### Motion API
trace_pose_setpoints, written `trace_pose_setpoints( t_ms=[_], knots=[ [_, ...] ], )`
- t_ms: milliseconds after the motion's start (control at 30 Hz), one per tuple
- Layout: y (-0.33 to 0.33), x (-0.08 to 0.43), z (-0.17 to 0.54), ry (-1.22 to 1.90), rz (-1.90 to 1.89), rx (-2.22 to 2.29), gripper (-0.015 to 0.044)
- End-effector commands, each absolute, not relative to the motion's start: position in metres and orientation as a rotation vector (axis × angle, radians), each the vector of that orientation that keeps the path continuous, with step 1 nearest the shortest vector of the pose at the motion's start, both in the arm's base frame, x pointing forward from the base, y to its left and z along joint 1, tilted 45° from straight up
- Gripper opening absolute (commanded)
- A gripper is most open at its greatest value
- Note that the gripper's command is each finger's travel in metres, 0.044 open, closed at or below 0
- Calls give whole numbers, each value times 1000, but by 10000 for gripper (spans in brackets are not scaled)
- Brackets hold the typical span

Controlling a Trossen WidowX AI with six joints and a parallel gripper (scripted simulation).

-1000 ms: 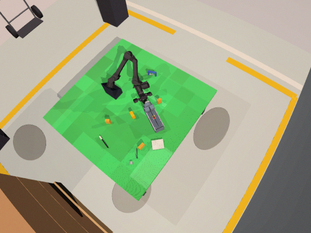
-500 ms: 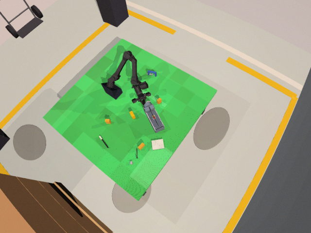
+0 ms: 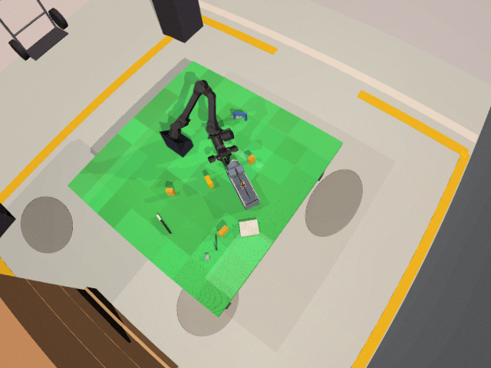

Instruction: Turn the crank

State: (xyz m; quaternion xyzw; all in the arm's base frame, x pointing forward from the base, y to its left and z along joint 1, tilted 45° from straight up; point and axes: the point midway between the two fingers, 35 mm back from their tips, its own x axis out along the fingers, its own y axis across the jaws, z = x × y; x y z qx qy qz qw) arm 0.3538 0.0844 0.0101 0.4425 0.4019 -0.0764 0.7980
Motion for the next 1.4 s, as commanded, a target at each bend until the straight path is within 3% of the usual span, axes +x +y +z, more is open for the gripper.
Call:
trace_pose_setpoints(
  t_ms=[0,367,900,1367],
  knots=[
    [85,354,10,864,-165,952,157],
    [85,354,10,864,-165,952,440],
    [45,352,49,863,-165,947,440],
    [-27,345,121,855,-174,947,440]
  ],
)
